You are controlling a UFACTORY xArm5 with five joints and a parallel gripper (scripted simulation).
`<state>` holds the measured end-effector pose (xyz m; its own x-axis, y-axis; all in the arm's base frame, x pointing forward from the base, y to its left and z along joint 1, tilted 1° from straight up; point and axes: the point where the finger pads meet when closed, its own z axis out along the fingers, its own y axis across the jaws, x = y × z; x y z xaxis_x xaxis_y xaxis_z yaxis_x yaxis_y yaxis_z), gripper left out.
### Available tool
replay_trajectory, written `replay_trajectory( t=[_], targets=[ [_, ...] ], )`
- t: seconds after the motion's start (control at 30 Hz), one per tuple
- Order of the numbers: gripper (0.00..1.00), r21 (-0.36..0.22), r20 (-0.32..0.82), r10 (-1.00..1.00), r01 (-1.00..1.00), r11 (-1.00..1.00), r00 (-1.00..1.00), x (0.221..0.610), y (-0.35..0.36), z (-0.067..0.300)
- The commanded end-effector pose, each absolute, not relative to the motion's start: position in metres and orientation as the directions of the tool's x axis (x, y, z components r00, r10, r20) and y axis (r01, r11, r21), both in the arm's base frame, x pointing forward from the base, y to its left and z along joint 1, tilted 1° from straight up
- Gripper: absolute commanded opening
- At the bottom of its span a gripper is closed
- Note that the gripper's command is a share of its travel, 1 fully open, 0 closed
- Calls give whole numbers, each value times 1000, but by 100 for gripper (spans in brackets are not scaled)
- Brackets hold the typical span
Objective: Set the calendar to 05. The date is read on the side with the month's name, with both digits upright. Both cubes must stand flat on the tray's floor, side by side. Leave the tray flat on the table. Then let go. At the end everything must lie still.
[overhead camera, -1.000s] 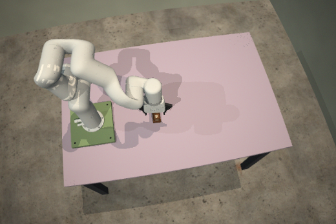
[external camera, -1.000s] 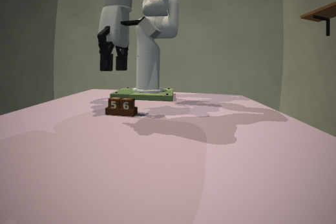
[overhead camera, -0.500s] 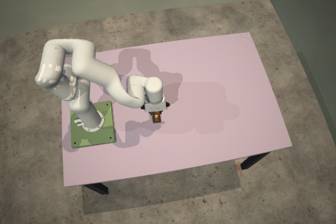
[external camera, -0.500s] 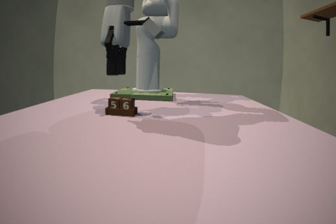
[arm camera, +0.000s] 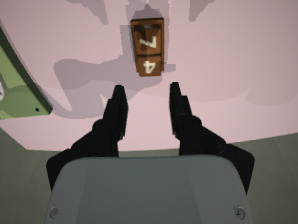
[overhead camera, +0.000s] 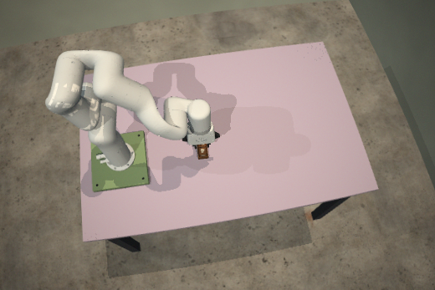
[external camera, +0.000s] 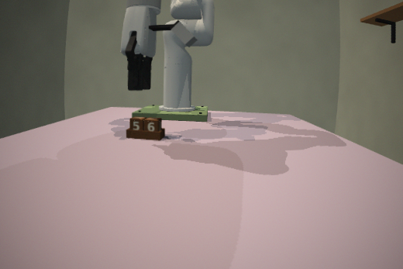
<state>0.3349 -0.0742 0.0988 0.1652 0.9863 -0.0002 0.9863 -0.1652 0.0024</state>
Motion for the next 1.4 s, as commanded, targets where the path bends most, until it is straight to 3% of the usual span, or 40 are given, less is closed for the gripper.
replay_trajectory(
  t=[0.0, 1.37],
  targets=[
    [47, 6, 0, 986, 986, -165, 165, 336, -74, 100],
    [47, 6, 0, 986, 986, -165, 165, 336, -75, 69]
  ],
)
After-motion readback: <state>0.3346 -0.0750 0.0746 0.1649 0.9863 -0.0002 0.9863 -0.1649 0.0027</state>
